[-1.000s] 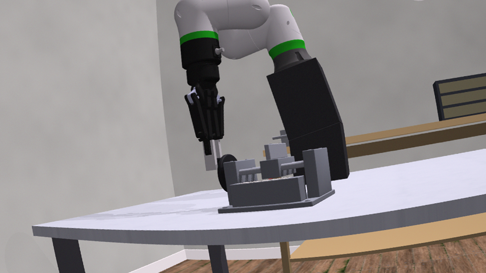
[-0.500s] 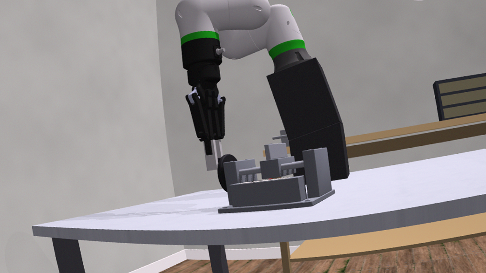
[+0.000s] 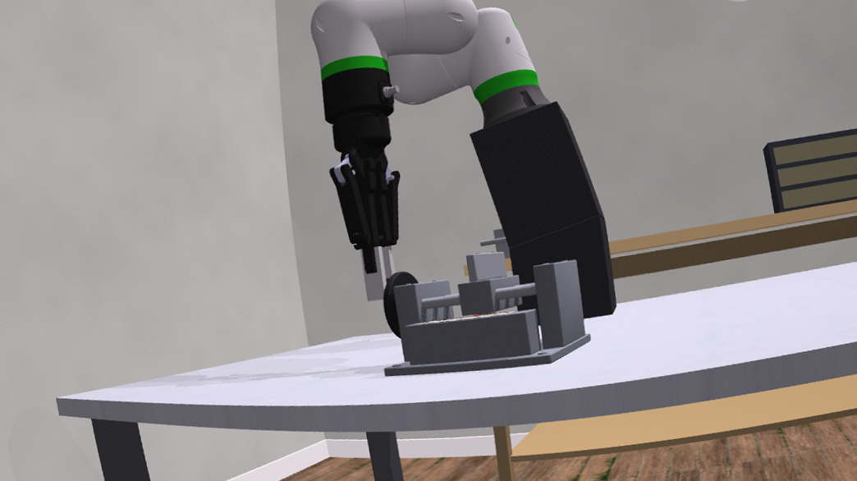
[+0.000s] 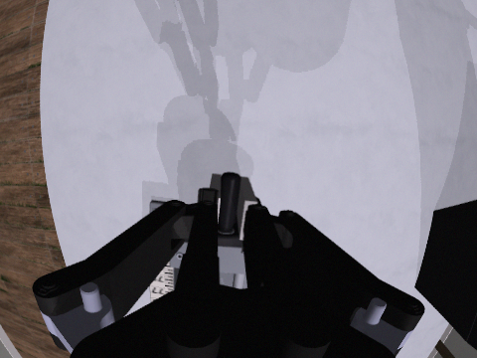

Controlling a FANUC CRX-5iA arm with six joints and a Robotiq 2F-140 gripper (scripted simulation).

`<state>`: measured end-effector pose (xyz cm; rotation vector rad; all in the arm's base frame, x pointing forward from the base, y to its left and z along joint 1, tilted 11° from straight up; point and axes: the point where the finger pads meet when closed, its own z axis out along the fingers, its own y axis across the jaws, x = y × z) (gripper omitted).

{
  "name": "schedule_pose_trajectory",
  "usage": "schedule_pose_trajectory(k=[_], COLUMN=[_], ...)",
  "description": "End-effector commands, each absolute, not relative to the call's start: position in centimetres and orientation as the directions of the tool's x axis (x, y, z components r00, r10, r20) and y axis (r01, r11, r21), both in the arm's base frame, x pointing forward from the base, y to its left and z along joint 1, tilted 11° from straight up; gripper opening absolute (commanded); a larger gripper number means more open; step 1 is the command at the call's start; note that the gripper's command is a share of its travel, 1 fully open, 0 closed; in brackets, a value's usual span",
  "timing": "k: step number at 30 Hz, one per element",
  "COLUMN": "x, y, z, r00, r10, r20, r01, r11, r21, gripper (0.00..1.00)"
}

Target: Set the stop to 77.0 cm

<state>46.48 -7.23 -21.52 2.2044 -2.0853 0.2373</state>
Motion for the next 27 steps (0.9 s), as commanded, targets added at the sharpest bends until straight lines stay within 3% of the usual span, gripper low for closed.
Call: schedule_pose_trajectory(k=[1, 27], x=[46.39, 45.41], y=[-7.24, -7.38], z=[-21.55, -22.03], r00=[0.051, 0.051], r10=[-0.982, -0.982], r20=[0.18, 0.18], r01=[-0.998, -0.998], r11=[-0.059, -0.059], r21=[-0.036, -0.036], gripper=[0.04, 0.04])
